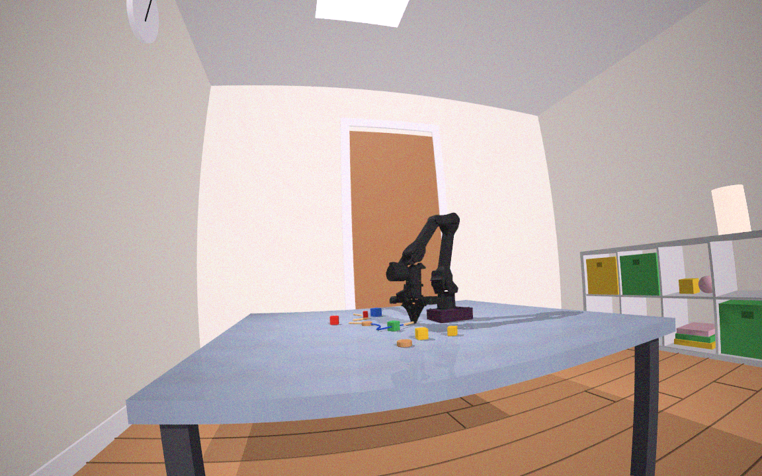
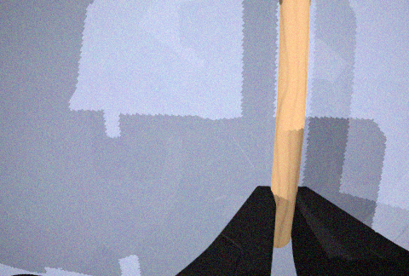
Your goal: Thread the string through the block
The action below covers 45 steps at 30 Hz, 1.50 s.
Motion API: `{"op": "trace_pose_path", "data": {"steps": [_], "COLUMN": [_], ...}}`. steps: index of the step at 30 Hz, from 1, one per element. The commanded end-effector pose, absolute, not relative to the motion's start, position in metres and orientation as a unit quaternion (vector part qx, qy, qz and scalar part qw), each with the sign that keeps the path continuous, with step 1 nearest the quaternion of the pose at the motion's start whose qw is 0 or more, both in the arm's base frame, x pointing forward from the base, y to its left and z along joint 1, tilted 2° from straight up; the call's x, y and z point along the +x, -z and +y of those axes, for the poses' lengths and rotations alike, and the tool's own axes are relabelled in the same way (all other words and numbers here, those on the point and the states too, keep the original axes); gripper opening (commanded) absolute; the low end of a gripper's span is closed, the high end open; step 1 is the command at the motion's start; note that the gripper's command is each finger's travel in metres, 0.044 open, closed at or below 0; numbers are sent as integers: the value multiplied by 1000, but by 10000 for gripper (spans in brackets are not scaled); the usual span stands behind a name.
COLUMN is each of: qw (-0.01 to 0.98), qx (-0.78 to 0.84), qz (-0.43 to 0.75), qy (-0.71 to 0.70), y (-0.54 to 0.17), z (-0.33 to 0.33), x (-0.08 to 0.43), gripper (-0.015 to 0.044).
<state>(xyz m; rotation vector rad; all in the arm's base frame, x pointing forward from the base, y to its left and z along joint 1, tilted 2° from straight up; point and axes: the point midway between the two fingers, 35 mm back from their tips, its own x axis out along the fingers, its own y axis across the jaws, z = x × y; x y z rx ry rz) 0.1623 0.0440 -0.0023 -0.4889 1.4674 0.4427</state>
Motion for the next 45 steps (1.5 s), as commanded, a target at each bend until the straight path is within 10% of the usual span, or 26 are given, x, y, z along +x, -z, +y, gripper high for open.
{"op": "trace_pose_path", "data": {"steps": [1, 5, 13, 28, 37, 45], "qw": [692, 692, 692, 693, 692, 692], "qx": [-216, -216, -217, -217, -218, -218], "qz": [659, 659, 659, 659, 659, 659], "qy": [-202, -202, -199, -199, -200, -201], "y": [8, 8, -2, -74, -84, -97], "z": [41, 41, 42, 44, 45, 45], "x": [157, 157, 160, 158, 159, 158], "gripper": [0, 0, 210, 210, 440, 440]}}
